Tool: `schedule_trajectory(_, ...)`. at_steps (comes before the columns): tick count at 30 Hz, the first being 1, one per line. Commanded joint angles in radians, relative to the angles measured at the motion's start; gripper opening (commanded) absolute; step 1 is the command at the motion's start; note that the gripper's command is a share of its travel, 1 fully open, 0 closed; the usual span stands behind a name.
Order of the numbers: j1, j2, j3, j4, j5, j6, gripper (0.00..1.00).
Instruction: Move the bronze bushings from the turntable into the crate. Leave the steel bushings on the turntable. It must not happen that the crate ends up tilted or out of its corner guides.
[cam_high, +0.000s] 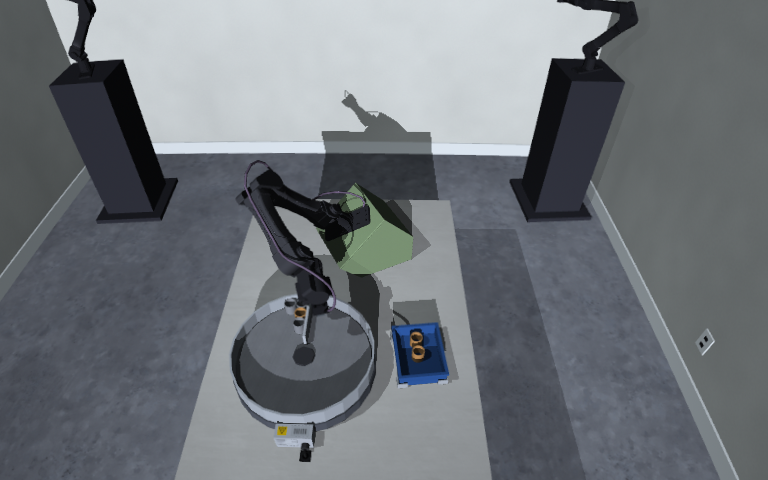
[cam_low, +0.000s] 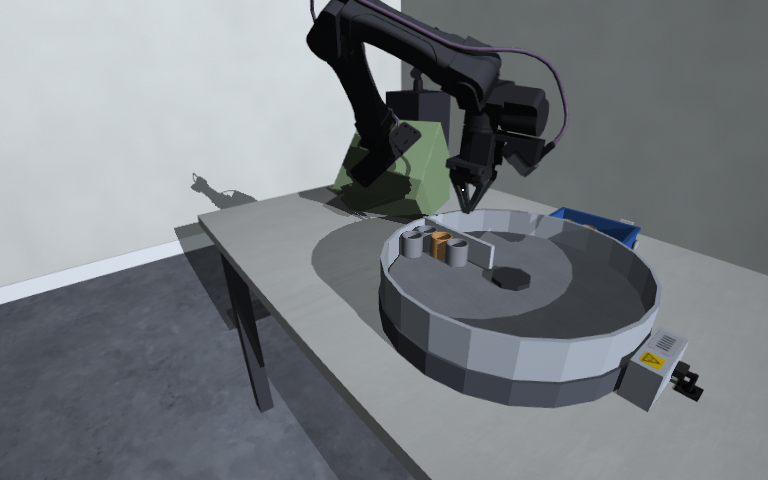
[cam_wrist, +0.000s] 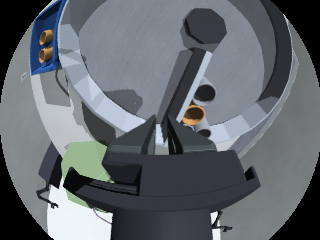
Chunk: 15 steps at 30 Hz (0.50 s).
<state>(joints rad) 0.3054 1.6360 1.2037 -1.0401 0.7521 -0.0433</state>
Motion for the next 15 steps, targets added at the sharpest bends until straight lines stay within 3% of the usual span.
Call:
schedule_trajectory(1,-0.078,-0.126,-0.031,0.052,-0.015,-0.231,0.15)
schedule_trajectory(5,-0.167,-0.198,-0.035,0.078,-0.055,-0.362,0.15)
schedule_trajectory(15,-0.178,-0.231,-0.033,0.099,-0.084,-0.421,0.15)
